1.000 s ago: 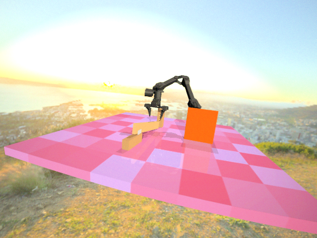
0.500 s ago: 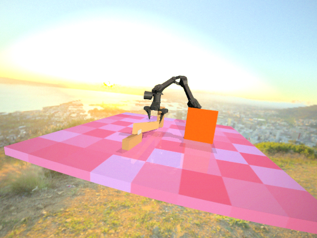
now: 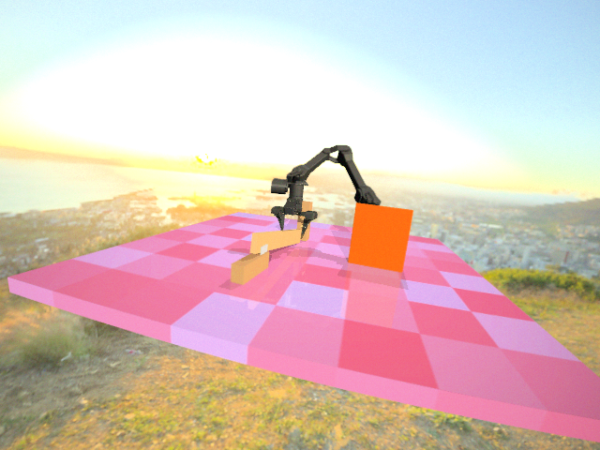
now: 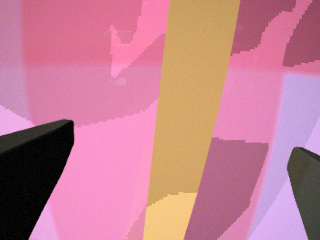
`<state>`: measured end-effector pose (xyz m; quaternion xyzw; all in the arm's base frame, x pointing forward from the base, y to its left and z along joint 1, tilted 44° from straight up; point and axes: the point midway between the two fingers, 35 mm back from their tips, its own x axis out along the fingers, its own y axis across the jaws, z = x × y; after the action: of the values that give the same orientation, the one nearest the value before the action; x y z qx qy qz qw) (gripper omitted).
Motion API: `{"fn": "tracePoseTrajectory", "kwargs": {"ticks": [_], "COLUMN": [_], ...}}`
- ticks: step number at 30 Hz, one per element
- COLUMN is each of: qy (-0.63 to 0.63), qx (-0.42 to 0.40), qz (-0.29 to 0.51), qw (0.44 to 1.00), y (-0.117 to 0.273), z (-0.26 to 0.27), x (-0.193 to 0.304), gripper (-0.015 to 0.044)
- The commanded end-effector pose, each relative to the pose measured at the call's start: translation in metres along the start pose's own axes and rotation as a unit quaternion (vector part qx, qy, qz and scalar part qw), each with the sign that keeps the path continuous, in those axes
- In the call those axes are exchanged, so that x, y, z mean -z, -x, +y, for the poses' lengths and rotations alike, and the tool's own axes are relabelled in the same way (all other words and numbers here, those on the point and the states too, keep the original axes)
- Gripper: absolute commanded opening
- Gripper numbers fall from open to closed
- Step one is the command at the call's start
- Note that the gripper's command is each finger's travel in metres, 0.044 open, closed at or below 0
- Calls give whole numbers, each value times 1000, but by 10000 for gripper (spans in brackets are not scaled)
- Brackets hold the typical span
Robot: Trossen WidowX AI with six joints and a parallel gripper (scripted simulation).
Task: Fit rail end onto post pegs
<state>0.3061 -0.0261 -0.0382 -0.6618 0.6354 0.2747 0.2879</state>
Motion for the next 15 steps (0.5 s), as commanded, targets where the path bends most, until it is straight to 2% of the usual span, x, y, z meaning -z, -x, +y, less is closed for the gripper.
{"fn": "tracePoseTrajectory", "kwargs": {"ticks": [1,15], "qy": [1,1], "qx": [-2,-2], "qz": [2,4], "qw": [1000,1000], "y": [-8,-30], "z": [1,3], "x": [1,2], "gripper": [440,440]}}
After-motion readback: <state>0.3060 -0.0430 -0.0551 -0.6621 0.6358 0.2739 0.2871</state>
